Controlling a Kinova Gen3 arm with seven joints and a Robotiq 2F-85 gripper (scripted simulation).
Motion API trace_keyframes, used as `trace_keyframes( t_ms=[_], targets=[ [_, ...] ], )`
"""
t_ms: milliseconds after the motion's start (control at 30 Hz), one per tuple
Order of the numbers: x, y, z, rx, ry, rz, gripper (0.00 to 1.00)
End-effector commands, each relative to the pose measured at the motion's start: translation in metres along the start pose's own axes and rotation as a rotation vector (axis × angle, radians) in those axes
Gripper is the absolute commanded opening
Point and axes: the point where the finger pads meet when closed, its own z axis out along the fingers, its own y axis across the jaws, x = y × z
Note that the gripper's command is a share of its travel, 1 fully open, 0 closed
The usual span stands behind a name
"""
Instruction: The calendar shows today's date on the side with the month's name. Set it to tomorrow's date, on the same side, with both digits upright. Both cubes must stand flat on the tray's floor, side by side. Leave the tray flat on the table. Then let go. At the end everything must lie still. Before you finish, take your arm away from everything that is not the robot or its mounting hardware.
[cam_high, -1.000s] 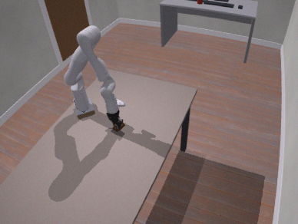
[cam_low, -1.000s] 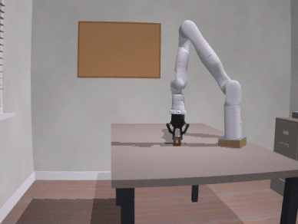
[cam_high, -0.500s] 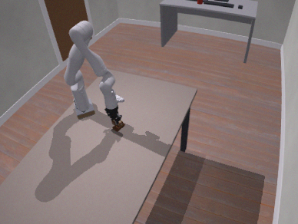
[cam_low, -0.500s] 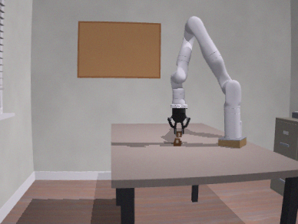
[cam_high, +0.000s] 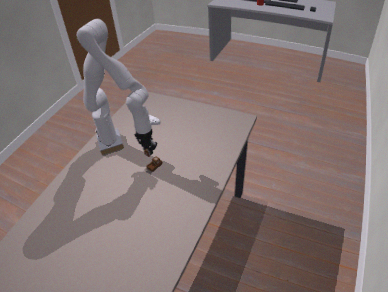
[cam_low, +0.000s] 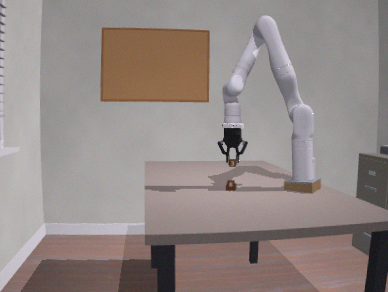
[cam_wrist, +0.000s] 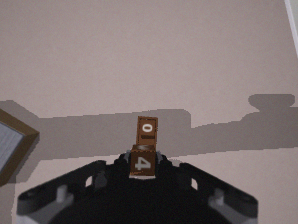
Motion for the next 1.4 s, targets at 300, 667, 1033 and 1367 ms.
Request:
trace_keyframes(
  t_ms=[300, 667, 1033, 1367],
  targets=[
    [-0.0005, 0.0053, -0.0128, -0.022, 0.002, 0.004, 0.26],
    [-0.0005, 0.0053, -0.0128, -0.022, 0.002, 0.005, 0.26],
    [0.0005, 0.0046, -0.0120, -0.018, 0.003, 0.039, 0.26],
    [0.0028, 0.0029, -0.0104, -0.008, 0.003, 0.118, 0.26]
  ],
)
